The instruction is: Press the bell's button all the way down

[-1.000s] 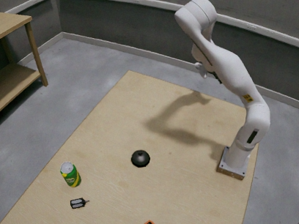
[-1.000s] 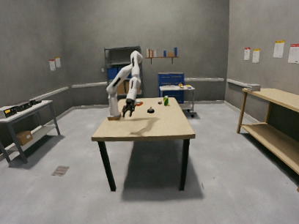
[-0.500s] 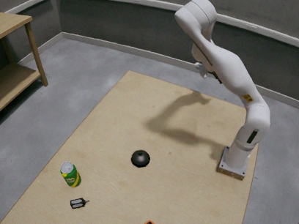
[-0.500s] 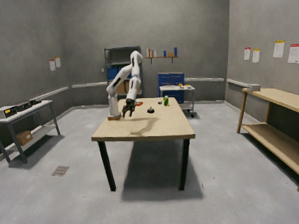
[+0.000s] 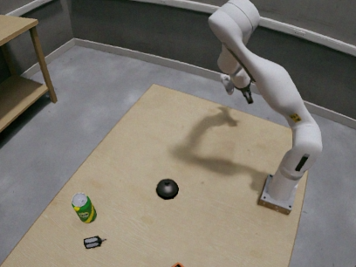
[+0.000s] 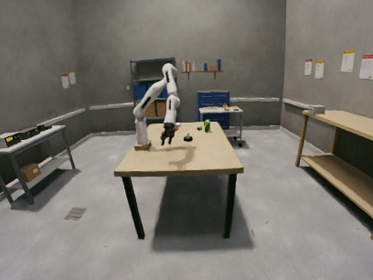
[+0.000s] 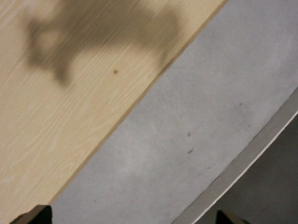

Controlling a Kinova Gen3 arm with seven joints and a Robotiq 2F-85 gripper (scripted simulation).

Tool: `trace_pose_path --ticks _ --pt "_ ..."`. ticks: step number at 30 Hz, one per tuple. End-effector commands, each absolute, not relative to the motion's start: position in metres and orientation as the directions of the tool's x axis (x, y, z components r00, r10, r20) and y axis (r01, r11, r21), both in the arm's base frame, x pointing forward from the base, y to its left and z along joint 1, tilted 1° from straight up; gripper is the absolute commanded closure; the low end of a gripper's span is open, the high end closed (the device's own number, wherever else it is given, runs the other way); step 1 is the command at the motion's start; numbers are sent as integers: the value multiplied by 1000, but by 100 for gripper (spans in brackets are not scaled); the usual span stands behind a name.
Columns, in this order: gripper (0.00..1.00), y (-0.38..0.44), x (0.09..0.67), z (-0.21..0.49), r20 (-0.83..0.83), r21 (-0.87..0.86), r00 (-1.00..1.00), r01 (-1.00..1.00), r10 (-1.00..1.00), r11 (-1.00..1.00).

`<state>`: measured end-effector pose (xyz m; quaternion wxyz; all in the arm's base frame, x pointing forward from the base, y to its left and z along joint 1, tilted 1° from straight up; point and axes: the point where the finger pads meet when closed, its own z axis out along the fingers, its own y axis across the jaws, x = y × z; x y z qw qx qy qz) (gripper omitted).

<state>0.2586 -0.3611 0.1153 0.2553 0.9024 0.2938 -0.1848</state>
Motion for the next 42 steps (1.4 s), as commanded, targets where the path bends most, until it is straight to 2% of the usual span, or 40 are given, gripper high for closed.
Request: trace_pose_path --ticks 1,19,42 --pt "0 -346 282 118 -462 368 763 628 451 -686" --pt "0 -221 367 104 -243 382 887 460 393 -801" --pt "0 -48 413 98 -61 238 946 323 318 -916"
